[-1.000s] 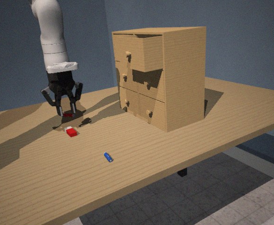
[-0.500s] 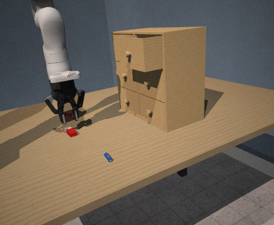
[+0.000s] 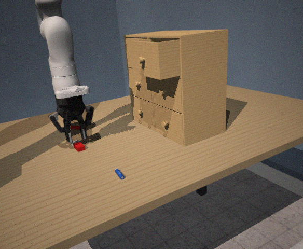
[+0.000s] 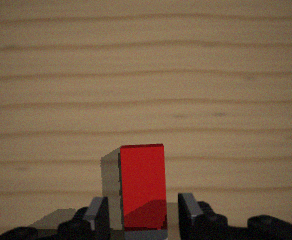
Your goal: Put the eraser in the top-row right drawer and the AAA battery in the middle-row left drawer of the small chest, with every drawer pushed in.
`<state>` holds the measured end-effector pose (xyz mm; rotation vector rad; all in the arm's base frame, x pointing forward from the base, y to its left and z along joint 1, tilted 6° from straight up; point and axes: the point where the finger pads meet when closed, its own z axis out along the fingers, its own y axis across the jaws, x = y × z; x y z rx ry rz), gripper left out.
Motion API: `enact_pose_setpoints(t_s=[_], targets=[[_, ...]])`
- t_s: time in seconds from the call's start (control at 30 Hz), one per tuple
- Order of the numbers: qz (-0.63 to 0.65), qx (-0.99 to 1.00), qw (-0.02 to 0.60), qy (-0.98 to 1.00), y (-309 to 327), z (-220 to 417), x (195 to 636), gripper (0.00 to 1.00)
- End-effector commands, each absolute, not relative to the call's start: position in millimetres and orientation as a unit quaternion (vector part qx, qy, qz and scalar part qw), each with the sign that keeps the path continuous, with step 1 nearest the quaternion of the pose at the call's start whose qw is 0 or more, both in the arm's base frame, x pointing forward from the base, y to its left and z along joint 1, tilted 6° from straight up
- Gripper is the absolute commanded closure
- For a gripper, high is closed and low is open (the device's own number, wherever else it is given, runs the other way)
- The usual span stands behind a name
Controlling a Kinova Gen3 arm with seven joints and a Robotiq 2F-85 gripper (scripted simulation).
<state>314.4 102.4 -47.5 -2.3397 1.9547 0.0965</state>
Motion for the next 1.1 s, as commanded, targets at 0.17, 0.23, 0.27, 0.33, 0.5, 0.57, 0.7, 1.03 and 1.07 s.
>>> enact_pose_setpoints(t_s=[0.17,0.23,0.27,0.33,0.5,0.57,0.7,1.03,1.07], targets=[[0.032,-0.766,0.045,0.640,102.3,-48.2,313.8,0.62],[0.032,-0.766,0.045,0.640,102.3,-48.2,313.8,0.62],[0.032,-0.766,0.045,0.640,102.3,-48.2,313.8,0.62],[0.032,-0.766,0.045,0.640,102.3,-48.2,313.8,0.62],[0.032,-0.766,0.045,0.640,102.3,-48.2,313.8,0.62],[0.032,-0.766,0.045,0.640,102.3,-48.2,313.8,0.62],[0.032,-0.766,0.045,0.640,102.3,-48.2,313.8,0.62],[0.032,-0.766,0.045,0.640,103.9,-62.1,313.9,0.62],[0.032,-0.766,0.045,0.640,104.1,-63.9,313.9,0.62]])
